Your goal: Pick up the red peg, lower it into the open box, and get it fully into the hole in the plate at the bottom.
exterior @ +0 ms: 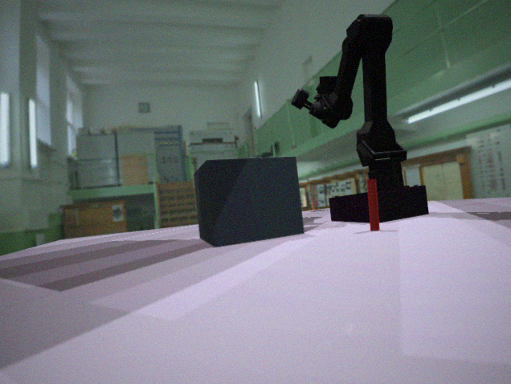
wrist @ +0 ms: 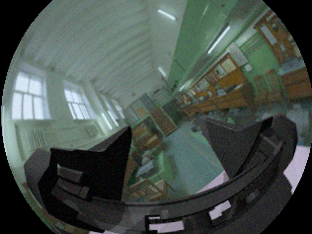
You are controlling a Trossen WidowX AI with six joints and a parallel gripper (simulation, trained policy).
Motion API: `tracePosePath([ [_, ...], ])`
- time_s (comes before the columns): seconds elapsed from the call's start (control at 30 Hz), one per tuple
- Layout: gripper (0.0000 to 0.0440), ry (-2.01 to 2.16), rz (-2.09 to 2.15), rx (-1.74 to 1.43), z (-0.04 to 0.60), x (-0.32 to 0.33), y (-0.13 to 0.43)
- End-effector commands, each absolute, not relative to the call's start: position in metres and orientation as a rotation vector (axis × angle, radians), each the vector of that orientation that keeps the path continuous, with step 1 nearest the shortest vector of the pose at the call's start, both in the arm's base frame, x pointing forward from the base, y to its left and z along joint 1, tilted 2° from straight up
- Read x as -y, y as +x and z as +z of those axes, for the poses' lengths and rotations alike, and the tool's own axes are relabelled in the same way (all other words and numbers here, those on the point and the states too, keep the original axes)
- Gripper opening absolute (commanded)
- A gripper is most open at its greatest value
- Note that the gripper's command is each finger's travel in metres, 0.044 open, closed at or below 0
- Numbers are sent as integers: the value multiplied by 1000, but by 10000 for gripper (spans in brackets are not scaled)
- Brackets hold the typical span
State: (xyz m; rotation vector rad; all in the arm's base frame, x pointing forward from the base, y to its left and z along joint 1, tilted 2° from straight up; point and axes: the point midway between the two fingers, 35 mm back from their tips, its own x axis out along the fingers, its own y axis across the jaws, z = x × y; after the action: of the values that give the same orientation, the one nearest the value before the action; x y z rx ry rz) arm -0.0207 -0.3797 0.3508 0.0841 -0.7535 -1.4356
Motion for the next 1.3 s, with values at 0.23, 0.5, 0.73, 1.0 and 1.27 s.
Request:
tracePosePath([
  [0.23, 440, 224, -1285, 773, 364, 382, 31],
  [0.5, 440, 371, -1057, 794, 399, 364, 100],
  [0.73, 440, 512, -859, 790, 425, 336, 154],
  [1.0, 440, 687, -650, 766, 447, 296, 205],
  [1.27, 440, 881, -468, 711, 459, 253, 245],
])
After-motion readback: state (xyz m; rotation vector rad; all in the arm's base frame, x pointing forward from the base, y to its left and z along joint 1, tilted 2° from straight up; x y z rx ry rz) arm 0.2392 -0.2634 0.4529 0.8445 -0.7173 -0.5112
